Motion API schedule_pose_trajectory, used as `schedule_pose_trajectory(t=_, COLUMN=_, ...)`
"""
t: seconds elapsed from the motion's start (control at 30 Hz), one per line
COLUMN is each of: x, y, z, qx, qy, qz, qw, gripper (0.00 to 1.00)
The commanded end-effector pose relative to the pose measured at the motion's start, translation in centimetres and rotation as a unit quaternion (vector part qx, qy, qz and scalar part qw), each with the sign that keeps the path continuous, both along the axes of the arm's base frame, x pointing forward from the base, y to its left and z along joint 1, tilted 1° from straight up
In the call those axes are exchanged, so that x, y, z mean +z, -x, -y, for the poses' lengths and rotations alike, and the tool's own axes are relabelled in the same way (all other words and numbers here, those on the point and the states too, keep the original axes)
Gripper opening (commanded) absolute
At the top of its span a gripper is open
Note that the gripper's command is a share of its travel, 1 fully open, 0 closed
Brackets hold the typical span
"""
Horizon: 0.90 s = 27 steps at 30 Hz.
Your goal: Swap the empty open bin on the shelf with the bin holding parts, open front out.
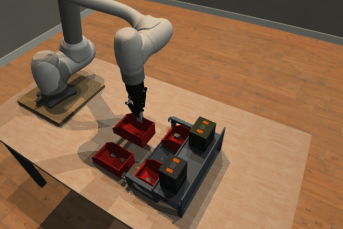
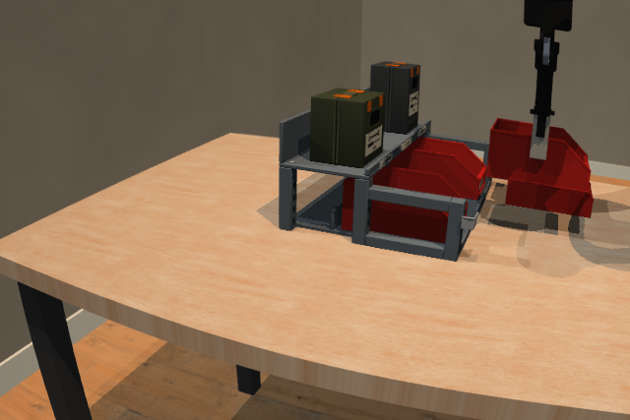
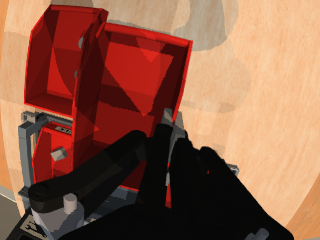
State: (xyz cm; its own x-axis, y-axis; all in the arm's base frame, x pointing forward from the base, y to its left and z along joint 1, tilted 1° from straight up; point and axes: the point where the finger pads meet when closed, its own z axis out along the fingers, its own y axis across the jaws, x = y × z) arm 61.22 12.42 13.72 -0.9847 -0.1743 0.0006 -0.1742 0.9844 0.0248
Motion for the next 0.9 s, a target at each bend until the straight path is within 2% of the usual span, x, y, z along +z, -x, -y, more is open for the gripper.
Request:
schedule_pose_trajectory(t=0.0, x=0.0, y=0.3, z=-0.8, qx=0.0, qy=0.0, qz=0.0, qw=1.0, gripper=0.1)
schedule_pose_trajectory(t=0.43, x=0.3, y=4.2, z=-10.2, qx=0.0, qy=0.0, qz=0.0, qw=1.0, gripper=0.1)
schedule_pose_trajectory(t=0.67, x=0.3, y=4.9, z=-11.8, qx=0.0, qy=0.0, qz=0.0, qw=1.0, gripper=0.1)
schedule_pose_trajectory(t=0.87, x=0.3, y=4.9, z=-11.9, qx=0.0, qy=0.0, qz=0.0, qw=1.0, gripper=0.1)
